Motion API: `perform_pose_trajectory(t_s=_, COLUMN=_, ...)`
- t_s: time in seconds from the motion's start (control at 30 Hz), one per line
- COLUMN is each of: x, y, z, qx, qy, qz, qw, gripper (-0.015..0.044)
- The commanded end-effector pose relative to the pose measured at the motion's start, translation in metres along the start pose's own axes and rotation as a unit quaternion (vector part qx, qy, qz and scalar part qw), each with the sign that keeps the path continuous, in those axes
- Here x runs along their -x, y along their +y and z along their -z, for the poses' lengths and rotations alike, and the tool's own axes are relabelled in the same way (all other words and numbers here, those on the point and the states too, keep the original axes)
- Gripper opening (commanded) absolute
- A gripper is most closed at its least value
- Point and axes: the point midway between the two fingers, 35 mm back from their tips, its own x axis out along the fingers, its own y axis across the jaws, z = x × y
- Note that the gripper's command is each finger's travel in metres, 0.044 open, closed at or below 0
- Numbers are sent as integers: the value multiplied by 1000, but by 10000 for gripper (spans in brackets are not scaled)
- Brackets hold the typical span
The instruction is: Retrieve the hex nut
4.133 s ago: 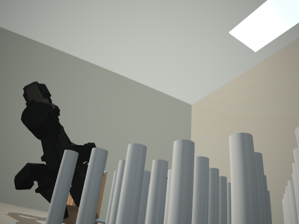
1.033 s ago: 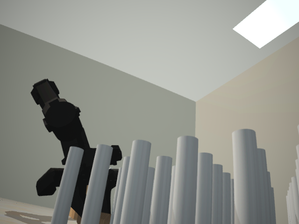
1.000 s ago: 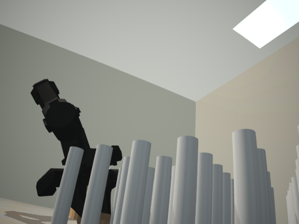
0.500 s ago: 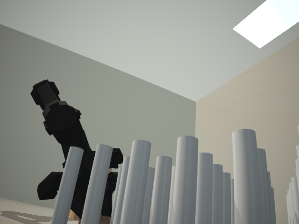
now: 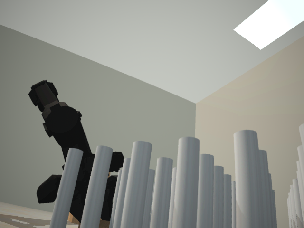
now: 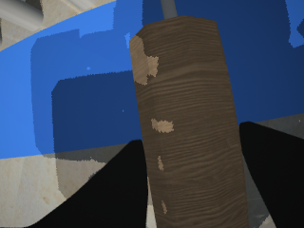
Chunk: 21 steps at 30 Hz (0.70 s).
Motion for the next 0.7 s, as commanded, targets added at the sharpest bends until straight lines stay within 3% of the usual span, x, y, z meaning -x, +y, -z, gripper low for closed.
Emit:
perform_pose_trajectory(t_s=0.0, x=-3, y=2, z=2, qx=3, qy=9, qz=-1, qw=1000, gripper=0)
perform_pose_trajectory(t_s=0.67, x=0, y=-2, z=4, qx=2, qy=12, qz=1, qw=1000, gripper=0)
